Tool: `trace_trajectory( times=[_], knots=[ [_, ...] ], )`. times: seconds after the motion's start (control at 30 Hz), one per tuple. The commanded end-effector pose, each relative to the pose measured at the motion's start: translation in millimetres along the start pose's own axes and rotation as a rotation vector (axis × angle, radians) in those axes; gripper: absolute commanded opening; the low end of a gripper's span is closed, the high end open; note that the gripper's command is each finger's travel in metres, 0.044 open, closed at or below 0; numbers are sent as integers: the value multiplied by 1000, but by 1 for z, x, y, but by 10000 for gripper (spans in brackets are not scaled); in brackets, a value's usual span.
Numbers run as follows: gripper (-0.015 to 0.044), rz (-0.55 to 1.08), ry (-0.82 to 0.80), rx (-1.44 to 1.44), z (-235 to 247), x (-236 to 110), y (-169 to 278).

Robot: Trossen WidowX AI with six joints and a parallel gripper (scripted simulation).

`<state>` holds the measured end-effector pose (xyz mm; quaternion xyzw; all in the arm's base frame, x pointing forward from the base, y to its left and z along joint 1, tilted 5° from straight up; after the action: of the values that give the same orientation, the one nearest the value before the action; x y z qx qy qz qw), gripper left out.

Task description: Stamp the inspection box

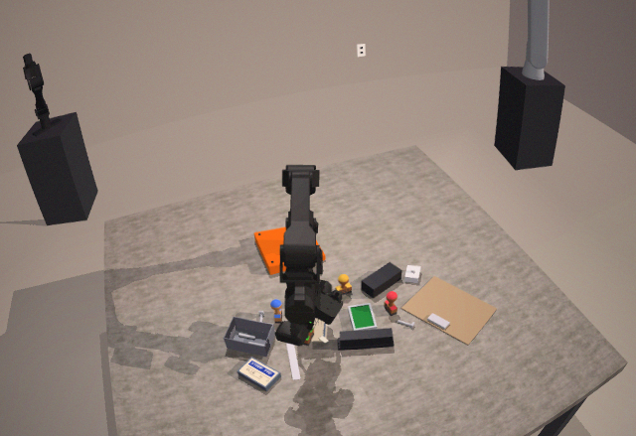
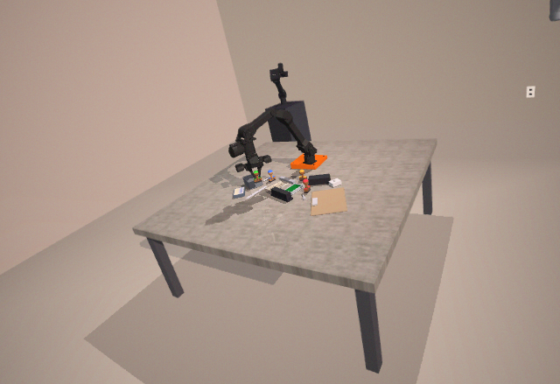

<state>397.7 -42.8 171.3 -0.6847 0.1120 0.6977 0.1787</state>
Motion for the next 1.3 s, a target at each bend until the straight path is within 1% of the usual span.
trace_trajectory(
  times=[0.0,1.27],
  knots=[
    [0,0,-6,-3,-3,7,0],
    [0,-1,-6,-3,-3,68,1]
  ],
)
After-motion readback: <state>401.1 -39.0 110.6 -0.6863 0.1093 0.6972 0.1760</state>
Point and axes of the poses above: the point midway between the two fingers, 35 mm back from their tips, its own x axis out along the fingers, its own z axis across the jaws, y = z × x, the point moved 7 cm from there along -x, back along the fingers, and after that the axes turned 6 degrees about -x, right-handed, at the moved point
